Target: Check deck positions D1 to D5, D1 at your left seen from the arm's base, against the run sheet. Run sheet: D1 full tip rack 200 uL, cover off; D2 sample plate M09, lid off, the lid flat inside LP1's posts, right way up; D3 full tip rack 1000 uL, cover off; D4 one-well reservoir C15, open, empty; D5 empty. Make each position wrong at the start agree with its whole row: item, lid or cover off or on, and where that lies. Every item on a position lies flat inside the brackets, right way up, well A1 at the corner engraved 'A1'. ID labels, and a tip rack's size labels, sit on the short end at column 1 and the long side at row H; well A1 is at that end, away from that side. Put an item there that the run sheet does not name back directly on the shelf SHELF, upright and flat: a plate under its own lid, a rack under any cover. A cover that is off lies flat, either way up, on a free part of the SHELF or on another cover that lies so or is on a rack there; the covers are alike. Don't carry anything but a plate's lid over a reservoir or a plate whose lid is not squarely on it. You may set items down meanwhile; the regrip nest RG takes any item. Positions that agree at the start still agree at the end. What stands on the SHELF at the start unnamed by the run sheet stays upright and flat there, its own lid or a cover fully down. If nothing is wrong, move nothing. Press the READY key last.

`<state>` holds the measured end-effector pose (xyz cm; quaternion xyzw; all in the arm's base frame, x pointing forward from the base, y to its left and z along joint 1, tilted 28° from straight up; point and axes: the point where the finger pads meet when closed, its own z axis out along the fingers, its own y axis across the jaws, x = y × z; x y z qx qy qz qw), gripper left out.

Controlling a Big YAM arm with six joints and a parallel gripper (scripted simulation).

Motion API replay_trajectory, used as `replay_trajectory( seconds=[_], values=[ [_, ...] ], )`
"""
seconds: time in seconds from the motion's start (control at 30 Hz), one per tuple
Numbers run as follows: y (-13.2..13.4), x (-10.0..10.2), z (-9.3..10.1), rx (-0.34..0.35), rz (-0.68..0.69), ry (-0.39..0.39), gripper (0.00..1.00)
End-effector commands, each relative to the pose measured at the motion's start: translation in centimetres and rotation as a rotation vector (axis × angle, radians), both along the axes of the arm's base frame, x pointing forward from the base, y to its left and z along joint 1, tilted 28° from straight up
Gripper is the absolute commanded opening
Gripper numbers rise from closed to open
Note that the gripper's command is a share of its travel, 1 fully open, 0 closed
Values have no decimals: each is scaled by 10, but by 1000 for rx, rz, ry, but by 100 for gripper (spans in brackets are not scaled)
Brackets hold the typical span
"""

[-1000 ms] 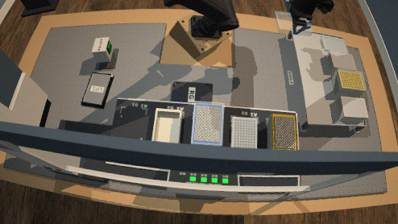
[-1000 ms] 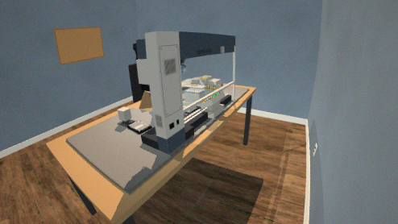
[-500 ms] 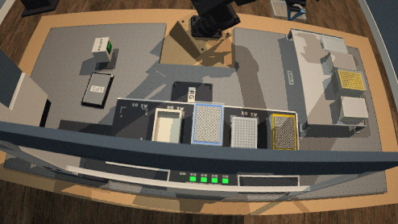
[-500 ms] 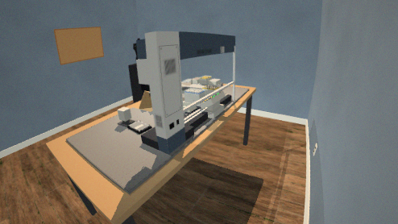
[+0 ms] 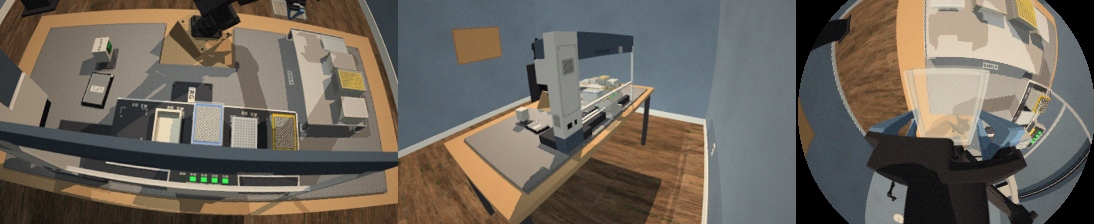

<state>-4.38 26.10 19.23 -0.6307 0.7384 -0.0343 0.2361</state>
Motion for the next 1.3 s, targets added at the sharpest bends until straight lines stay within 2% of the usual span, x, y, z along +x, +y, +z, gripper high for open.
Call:
replay_trajectory(
  seconds=[0.0, 0.97, 1.1, 1.17, 1.27],
  values=[
    [17, -7, 29, 79, -13, 35, 0],
    [17, -7, 29, 78, -10, 34, 0],
    [39, -4, 32, 65, -3, 26, 0],
    [39, -4, 32, 65, -3, 26, 0],
    [54, -2, 36, 65, -3, 27, 0]
  ],
)
